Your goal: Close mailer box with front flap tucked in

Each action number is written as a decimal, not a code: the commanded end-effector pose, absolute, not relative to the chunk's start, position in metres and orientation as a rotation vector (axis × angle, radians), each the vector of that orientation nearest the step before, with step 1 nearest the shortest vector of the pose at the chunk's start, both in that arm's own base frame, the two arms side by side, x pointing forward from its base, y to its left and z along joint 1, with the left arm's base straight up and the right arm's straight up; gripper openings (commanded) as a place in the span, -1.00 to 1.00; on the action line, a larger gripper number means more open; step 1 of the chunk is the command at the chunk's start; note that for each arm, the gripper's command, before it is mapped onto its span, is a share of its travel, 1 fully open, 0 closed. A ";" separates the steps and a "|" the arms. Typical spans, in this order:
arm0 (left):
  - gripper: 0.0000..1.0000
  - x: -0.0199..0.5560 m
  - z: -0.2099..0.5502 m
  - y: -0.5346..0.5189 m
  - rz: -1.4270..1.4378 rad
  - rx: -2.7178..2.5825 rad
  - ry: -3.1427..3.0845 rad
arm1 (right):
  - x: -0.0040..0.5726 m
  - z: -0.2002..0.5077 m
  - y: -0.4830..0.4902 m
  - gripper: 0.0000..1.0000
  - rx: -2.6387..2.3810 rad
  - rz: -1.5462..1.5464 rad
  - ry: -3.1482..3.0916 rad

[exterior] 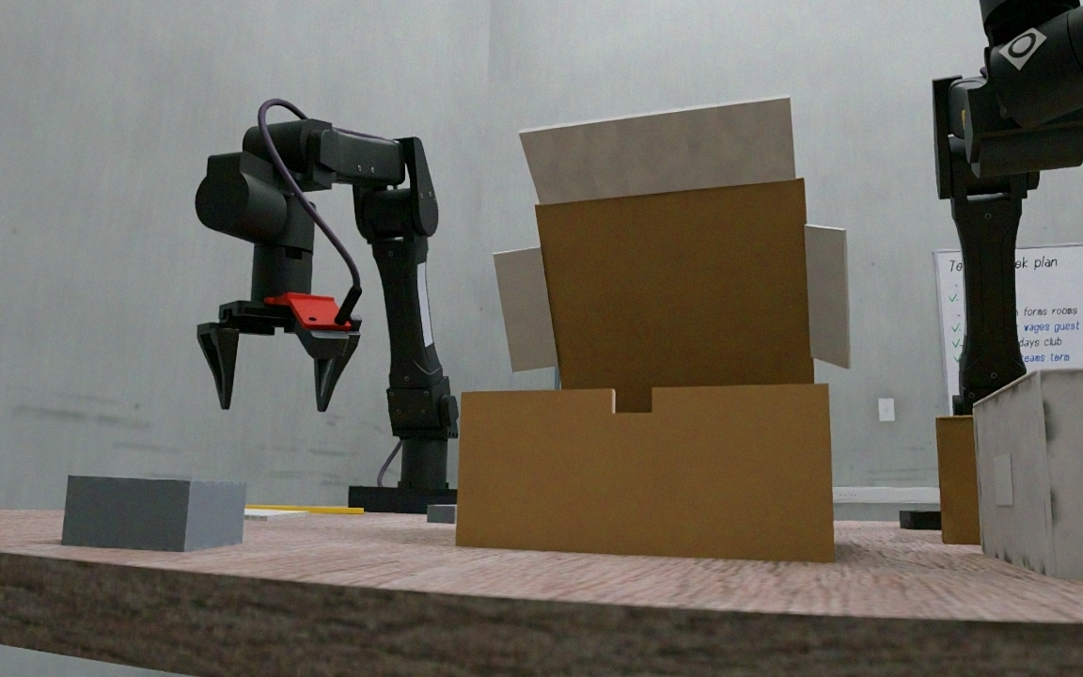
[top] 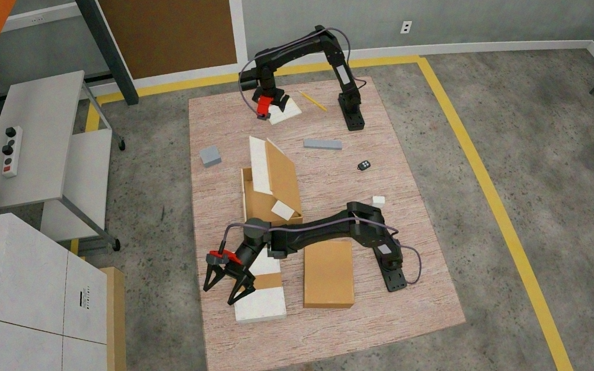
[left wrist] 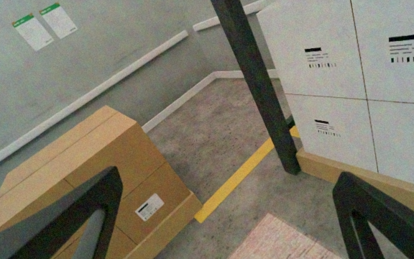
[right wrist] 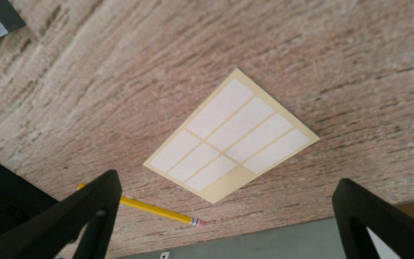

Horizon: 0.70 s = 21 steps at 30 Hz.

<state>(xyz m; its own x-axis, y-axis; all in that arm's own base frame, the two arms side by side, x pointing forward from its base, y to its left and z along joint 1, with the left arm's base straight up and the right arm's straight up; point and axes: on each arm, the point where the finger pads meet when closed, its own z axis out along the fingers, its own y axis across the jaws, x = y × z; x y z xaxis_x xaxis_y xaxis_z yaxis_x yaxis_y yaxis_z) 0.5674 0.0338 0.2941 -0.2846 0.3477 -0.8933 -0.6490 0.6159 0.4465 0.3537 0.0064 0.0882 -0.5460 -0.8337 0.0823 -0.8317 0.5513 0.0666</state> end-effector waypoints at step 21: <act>-0.02 0.564 0.317 0.034 0.962 -0.289 1.542 | 0.359 0.100 0.008 1.00 1.460 -0.012 -2.707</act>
<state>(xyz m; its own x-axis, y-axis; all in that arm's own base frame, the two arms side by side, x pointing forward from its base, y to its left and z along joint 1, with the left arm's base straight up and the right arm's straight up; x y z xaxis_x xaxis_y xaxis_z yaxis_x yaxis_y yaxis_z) 0.5674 0.0338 0.2941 -0.2846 0.3477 -0.8934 -0.6491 0.6159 0.4465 0.3537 0.0064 0.0882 -0.5460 -0.8337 0.0823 -0.8317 0.5513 0.0666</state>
